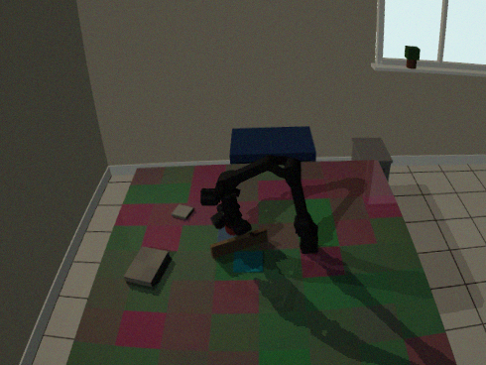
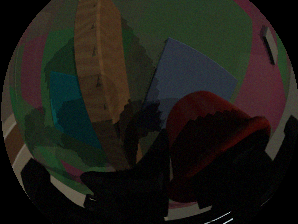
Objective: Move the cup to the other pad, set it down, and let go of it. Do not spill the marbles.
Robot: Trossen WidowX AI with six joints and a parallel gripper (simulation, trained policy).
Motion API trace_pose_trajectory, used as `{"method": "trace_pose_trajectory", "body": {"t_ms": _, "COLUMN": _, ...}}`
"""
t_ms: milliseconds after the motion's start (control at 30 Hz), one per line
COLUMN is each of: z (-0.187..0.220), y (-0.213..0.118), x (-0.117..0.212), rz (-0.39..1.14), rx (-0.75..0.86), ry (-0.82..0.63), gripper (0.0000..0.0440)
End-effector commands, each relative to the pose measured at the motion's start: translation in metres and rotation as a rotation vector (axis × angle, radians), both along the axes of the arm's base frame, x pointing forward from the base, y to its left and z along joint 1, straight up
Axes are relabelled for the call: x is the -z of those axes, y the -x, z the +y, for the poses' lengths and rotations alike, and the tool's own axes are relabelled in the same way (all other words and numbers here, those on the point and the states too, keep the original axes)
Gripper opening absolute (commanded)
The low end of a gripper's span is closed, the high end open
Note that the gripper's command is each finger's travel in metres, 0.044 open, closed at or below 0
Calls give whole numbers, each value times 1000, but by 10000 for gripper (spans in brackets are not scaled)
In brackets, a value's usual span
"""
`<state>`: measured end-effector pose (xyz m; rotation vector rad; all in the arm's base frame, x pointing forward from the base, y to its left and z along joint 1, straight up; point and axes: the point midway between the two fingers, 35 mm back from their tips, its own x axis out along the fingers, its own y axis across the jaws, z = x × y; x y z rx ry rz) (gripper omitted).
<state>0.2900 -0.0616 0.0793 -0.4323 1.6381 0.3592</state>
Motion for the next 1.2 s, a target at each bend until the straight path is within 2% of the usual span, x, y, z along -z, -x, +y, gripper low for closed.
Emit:
{"method": "trace_pose_trajectory", "body": {"t_ms": 0, "z": 5, "y": -2, "x": -12, "rz": -19, "rx": -33, "ry": -7, "gripper": 0}}
{"method": "trace_pose_trajectory", "body": {"t_ms": 667, "z": 49, "y": -9, "x": -44, "rz": -99, "rx": -130, "ry": -15, "gripper": 0}}
{"method": "trace_pose_trajectory", "body": {"t_ms": 1167, "z": 97, "y": -10, "x": -49, "rz": -168, "rx": -200, "ry": -27, "gripper": 0}}
